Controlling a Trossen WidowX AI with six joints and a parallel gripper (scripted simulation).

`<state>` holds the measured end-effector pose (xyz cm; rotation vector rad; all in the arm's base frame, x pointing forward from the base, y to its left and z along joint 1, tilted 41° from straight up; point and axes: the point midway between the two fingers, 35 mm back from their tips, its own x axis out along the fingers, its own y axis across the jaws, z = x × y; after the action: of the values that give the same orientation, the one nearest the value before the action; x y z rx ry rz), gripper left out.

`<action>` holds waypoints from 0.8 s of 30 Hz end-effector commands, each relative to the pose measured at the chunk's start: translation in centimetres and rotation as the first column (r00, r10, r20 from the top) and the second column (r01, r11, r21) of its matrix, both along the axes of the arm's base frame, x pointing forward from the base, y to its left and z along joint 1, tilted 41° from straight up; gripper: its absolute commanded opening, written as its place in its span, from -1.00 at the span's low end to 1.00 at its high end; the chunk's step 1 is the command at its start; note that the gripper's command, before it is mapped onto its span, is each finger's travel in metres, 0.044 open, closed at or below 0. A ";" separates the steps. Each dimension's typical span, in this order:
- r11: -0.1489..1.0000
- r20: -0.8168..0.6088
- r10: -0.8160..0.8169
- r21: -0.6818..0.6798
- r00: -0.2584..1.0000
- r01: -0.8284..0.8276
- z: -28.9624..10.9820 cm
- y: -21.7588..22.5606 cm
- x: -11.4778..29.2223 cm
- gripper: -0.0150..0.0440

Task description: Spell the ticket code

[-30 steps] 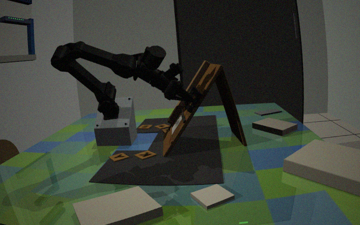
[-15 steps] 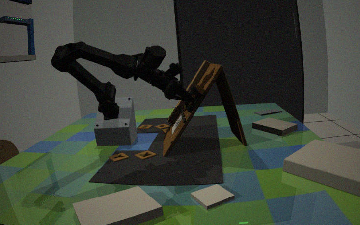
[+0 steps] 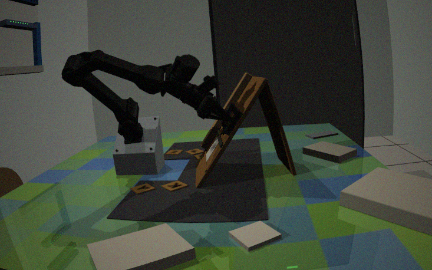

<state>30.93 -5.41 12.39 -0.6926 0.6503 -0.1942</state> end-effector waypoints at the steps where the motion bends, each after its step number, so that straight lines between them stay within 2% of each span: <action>1: 1.000 -0.002 -0.005 0.000 1.000 0.005 -0.3 0.2 -0.1 -0.49; 24: 1.000 -0.002 -0.005 0.001 1.000 0.005 -1.2 1.2 -0.2 -0.49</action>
<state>30.87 -4.36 11.46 -0.6918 0.6514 -0.1936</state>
